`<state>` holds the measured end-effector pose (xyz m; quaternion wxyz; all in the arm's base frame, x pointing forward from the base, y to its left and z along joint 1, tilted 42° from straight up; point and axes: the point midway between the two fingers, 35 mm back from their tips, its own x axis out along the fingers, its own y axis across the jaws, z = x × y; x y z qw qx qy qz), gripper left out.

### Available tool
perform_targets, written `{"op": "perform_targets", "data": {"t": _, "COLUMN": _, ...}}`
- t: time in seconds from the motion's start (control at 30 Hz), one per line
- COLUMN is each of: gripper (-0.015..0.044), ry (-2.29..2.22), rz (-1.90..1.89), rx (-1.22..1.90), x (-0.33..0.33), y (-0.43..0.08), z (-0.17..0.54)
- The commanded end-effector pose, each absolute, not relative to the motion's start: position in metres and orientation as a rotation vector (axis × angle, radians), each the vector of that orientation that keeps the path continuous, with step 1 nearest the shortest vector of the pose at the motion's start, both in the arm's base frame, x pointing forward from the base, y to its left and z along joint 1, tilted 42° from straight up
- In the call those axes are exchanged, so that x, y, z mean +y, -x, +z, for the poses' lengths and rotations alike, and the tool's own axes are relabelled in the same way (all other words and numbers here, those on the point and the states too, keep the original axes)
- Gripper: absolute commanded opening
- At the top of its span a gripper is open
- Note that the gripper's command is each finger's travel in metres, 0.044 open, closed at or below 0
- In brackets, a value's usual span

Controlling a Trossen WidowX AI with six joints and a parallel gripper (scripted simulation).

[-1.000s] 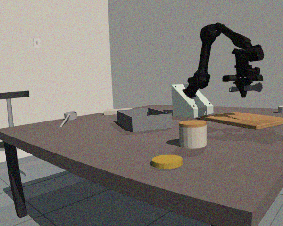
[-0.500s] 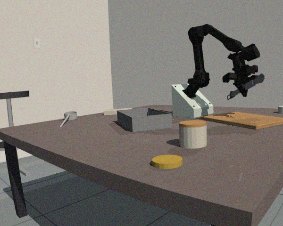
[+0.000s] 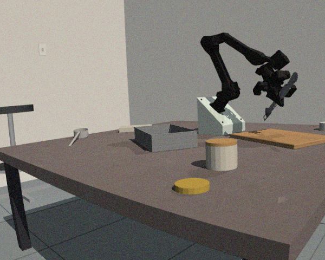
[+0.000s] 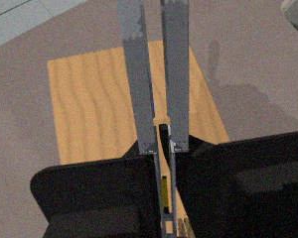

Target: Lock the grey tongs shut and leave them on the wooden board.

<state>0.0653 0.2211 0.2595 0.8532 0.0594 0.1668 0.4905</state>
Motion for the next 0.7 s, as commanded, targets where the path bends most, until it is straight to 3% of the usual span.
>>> {"op": "perform_targets", "data": {"t": 0.0, "gripper": -0.015, "ry": -0.205, "rz": 1.012, "rx": 0.3, "x": 0.215, "y": -0.065, "z": 0.261}}
{"op": "perform_targets", "data": {"t": 0.67, "gripper": -0.015, "ry": -0.336, "rz": 0.98, "rx": 0.241, "x": 0.204, "y": -0.064, "z": 0.259}}
